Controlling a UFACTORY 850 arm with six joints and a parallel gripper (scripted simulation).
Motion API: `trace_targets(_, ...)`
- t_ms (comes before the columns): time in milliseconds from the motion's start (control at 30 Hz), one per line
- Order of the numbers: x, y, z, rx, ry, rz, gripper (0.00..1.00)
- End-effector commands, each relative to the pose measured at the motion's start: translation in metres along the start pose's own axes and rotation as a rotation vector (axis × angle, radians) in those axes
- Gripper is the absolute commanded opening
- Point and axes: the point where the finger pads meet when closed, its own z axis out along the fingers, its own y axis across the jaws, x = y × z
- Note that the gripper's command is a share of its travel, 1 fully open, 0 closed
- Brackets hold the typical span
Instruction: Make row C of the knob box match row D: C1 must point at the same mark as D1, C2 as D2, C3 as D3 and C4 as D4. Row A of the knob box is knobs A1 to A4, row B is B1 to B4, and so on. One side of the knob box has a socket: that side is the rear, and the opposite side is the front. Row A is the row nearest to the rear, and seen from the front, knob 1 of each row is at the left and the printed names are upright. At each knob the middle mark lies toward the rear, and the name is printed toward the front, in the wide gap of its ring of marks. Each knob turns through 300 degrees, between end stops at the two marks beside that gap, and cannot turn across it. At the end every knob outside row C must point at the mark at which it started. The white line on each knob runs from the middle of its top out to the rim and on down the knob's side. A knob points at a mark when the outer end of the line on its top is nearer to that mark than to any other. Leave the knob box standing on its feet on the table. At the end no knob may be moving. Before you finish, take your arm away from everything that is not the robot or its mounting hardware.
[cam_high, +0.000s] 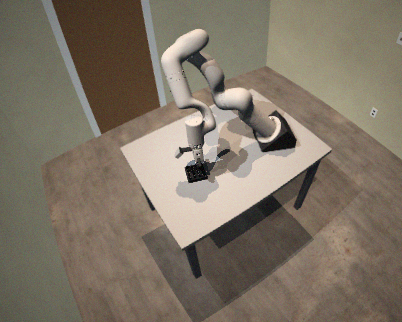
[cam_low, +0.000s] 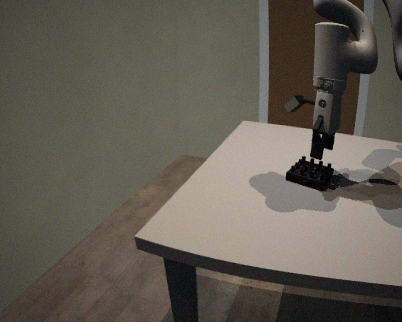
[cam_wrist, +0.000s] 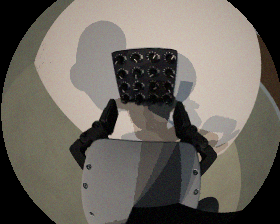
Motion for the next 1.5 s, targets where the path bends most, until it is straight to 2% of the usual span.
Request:
trace_targets(0, 0.000, 0.000, 0.000, 0.001, 0.001, 0.000, 1.00)
trace_targets(867, -0.008, 0.000, 0.000, -0.010, -0.008, -0.005, 1.00)
trace_targets(1467, -0.041, 0.003, -0.001, -0.010, -0.008, -0.005, 1.00)
